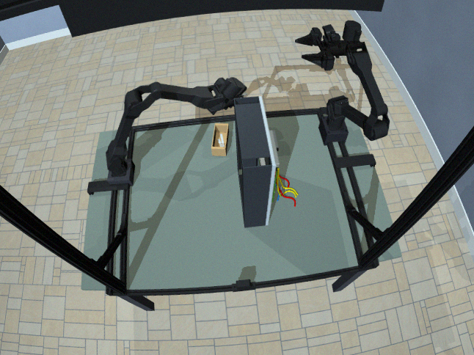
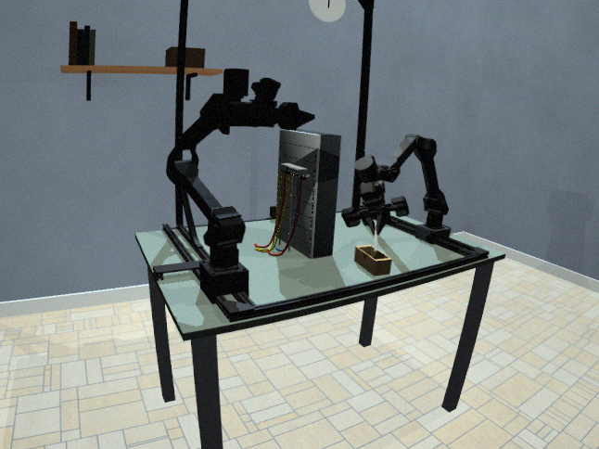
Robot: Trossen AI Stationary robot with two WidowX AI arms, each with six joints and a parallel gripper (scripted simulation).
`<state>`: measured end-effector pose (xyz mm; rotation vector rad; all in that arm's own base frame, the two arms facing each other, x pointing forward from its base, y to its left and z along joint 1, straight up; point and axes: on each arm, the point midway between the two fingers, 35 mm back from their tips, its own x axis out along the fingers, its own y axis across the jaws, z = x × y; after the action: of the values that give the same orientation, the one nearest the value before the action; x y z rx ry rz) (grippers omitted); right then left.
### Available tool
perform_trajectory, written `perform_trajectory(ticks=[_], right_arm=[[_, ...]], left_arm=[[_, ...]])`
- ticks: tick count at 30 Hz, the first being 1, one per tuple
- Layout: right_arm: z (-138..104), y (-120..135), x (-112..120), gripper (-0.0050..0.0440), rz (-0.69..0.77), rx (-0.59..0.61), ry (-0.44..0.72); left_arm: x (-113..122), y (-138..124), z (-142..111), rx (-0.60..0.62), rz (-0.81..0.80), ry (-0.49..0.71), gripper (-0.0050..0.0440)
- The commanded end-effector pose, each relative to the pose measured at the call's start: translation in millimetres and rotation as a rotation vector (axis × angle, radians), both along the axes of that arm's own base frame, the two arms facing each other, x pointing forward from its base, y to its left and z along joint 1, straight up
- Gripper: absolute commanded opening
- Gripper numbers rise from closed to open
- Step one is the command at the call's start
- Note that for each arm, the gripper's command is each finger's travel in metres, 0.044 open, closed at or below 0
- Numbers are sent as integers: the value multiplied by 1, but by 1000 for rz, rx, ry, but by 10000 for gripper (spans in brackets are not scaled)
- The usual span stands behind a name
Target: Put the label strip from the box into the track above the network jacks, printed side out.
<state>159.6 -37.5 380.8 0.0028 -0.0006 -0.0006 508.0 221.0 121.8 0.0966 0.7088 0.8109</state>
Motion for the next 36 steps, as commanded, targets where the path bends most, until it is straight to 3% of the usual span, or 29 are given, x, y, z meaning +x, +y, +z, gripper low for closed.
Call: perform_trajectory(ticks=[1, 36], right_arm=[[2, 1, 0, 440, 0, -8, -2], [2, 1, 0, 440, 0, -8, -2]], left_arm=[[3, -1, 9, 17, 26, -54, -50], [7, -5, 27, 73, 190, -352, -50]])
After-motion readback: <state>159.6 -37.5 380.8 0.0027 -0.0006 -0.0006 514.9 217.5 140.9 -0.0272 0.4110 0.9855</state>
